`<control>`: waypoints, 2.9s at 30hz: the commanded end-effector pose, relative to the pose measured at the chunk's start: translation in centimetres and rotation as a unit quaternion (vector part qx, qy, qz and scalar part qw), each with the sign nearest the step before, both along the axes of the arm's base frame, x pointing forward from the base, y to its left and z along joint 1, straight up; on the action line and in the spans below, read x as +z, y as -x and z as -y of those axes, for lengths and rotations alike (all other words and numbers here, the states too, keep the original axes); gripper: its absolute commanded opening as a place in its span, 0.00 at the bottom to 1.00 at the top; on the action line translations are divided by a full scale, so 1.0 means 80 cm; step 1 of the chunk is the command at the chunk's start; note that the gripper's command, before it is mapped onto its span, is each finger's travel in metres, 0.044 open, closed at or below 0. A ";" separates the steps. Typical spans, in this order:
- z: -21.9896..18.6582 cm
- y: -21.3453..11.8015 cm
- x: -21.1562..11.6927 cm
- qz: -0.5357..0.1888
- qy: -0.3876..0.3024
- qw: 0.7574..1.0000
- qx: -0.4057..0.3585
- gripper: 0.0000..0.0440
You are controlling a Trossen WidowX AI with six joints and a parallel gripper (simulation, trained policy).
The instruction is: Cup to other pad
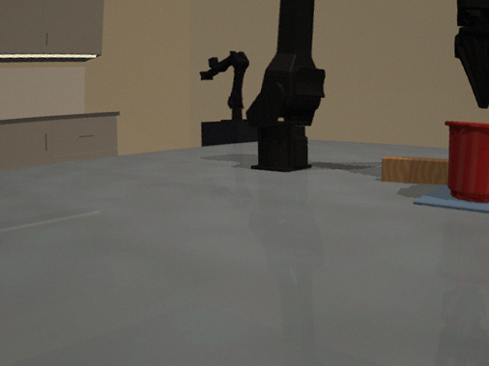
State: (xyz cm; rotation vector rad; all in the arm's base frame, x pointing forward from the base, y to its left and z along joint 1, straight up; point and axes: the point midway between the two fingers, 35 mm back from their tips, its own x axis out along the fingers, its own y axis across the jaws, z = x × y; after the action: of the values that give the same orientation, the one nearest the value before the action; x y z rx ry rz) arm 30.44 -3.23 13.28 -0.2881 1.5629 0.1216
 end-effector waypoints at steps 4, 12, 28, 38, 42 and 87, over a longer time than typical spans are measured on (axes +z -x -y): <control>0.013 0.004 -0.030 -0.026 0.001 0.999 0.019 0.35; 0.021 0.009 -0.066 -0.047 -0.004 0.998 0.051 0.37; 0.027 0.019 -0.101 -0.073 -0.018 0.984 0.161 0.00; 0.022 0.019 -0.075 -0.070 -0.024 0.973 0.218 0.00; 0.018 0.020 -0.061 -0.065 -0.025 0.970 0.235 0.00; -0.136 0.027 -0.011 0.019 -0.012 0.927 0.374 0.00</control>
State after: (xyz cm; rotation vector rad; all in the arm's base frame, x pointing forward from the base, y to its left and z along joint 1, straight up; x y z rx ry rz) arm 28.54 6.80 12.24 -0.8457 1.3651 0.7210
